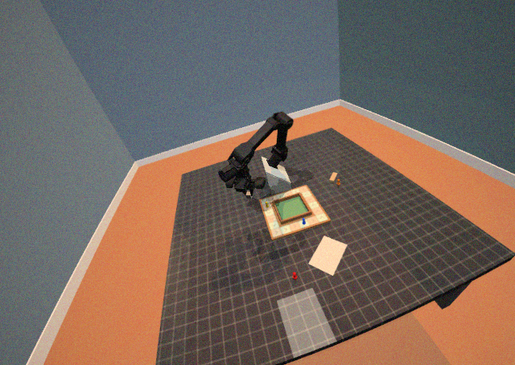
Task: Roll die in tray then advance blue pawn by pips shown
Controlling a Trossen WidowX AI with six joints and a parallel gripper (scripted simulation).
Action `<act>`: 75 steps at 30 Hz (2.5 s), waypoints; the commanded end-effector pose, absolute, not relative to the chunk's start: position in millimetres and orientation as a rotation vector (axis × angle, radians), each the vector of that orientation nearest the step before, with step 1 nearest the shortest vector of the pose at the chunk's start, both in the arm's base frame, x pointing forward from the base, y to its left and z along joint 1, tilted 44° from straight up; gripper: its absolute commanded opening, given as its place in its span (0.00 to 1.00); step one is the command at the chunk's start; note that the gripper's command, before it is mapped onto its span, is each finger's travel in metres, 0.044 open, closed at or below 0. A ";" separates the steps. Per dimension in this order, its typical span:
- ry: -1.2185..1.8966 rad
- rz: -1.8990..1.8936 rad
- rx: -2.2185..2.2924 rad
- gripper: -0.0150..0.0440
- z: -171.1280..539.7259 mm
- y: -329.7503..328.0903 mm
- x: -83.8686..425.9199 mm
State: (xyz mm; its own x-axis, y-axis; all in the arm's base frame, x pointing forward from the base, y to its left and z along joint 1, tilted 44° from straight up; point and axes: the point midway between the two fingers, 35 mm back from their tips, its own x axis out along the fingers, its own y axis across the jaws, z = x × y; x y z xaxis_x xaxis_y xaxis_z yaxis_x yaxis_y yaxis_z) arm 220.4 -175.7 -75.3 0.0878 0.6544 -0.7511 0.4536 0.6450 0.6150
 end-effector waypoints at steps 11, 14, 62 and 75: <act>1.587 -0.068 1.191 0.25 -42.9 -138.1 253.2; 1.595 -0.124 1.246 0.25 -36.4 -128.5 258.9; 1.454 -1.046 1.440 0.25 9.9 -11.6 275.4; 1.072 -1.225 1.228 0.25 5.9 -10.3 273.2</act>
